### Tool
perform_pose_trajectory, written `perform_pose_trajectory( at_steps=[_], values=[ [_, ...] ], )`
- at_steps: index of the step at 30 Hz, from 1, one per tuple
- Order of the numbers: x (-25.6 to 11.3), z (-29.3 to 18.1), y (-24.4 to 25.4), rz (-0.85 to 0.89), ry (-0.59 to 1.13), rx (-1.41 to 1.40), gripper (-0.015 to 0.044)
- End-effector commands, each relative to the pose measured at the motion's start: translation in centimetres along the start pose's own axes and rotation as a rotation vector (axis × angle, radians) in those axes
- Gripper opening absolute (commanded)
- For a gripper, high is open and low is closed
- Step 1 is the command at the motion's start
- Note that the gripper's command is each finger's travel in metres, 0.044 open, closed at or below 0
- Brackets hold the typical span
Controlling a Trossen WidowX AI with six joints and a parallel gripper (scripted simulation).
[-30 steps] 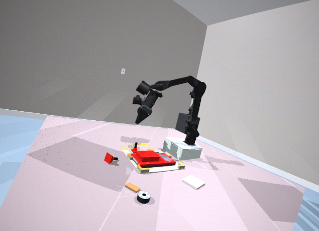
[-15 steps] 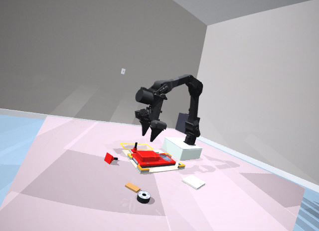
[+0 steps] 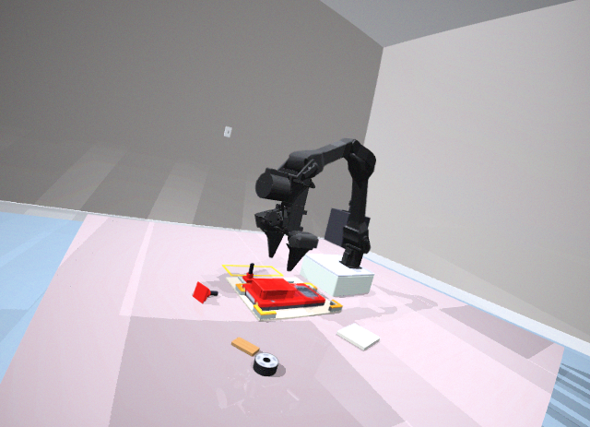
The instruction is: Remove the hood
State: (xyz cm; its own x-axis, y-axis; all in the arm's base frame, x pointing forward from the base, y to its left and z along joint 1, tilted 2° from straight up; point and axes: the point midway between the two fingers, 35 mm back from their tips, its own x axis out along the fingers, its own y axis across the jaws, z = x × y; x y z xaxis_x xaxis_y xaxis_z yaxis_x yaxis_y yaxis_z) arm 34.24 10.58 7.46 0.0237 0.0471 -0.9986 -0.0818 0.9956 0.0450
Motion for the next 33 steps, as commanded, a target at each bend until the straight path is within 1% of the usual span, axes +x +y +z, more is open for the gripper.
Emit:
perform_pose_trajectory(
  at_steps=[1, 33],
  values=[
    [0.5, 0.1, 0.0, -0.006, 0.004, 0.004, 0.044],
    [2.6, 0.1, 0.0, -0.006, 0.004, 0.004, 0.044]
  ],
)
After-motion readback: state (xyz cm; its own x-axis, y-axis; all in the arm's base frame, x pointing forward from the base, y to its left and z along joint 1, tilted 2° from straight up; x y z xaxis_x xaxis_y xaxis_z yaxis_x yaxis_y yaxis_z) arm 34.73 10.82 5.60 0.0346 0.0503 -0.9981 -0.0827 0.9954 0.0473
